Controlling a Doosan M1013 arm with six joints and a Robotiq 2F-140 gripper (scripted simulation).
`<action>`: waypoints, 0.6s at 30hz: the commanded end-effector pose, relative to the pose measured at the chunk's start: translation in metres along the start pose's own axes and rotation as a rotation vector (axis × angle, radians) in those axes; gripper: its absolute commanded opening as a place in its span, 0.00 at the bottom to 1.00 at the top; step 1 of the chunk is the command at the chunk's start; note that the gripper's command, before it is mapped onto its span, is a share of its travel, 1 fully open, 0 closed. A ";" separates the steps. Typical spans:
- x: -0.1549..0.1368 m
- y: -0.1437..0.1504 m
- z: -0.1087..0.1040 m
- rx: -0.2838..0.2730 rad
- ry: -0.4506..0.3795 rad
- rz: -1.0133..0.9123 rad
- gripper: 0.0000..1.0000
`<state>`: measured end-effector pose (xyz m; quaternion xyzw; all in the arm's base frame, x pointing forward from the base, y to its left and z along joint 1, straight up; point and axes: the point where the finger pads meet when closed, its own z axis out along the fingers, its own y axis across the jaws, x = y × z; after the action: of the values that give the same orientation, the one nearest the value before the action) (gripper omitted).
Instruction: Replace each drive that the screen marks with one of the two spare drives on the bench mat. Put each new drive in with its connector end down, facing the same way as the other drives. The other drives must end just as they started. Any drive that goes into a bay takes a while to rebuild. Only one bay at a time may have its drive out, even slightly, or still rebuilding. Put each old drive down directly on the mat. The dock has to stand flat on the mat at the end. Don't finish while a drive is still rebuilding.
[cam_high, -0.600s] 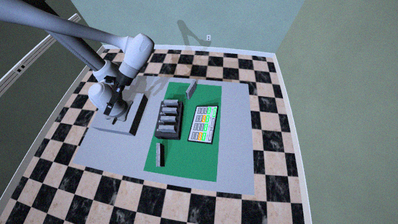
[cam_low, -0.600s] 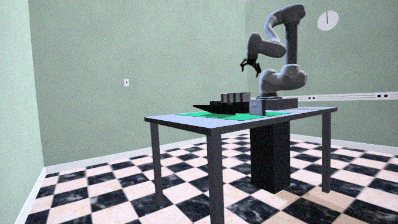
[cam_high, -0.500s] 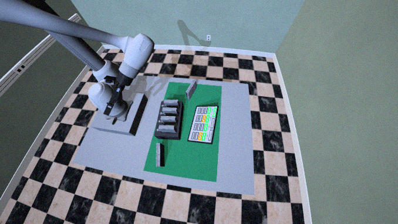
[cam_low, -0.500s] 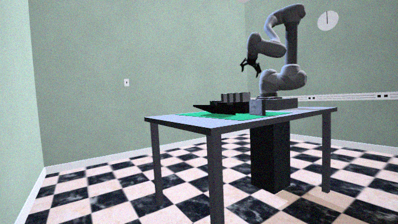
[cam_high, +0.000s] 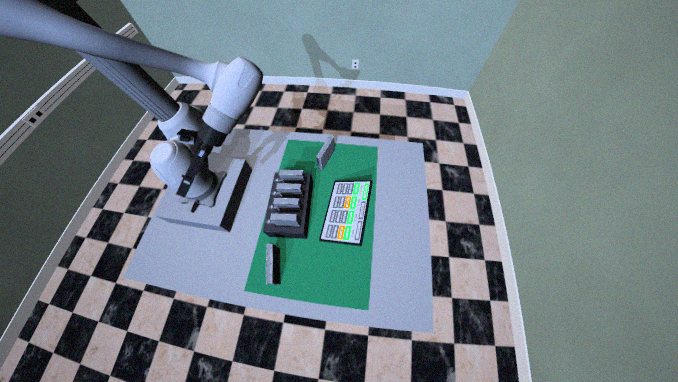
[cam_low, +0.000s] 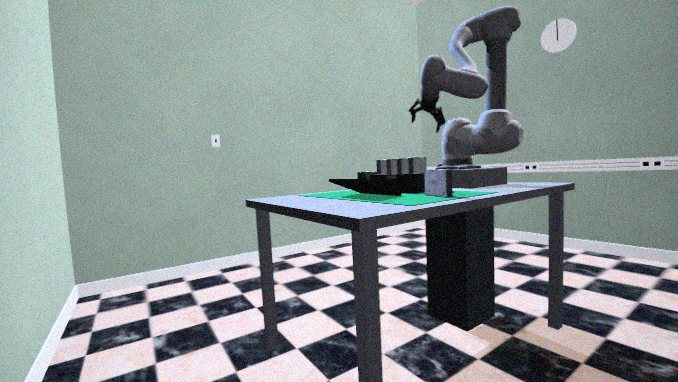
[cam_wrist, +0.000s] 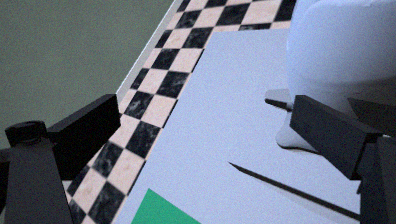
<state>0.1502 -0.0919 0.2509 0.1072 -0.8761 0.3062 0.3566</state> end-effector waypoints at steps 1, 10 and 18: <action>-0.001 0.000 -0.001 -0.005 -0.004 0.009 1.00; -0.070 0.022 -0.035 -0.279 -0.144 0.465 1.00; -0.144 0.017 -0.096 -0.591 -0.195 0.925 1.00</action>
<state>0.2562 -0.0389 0.2036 -0.2637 -0.9298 0.1975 0.1642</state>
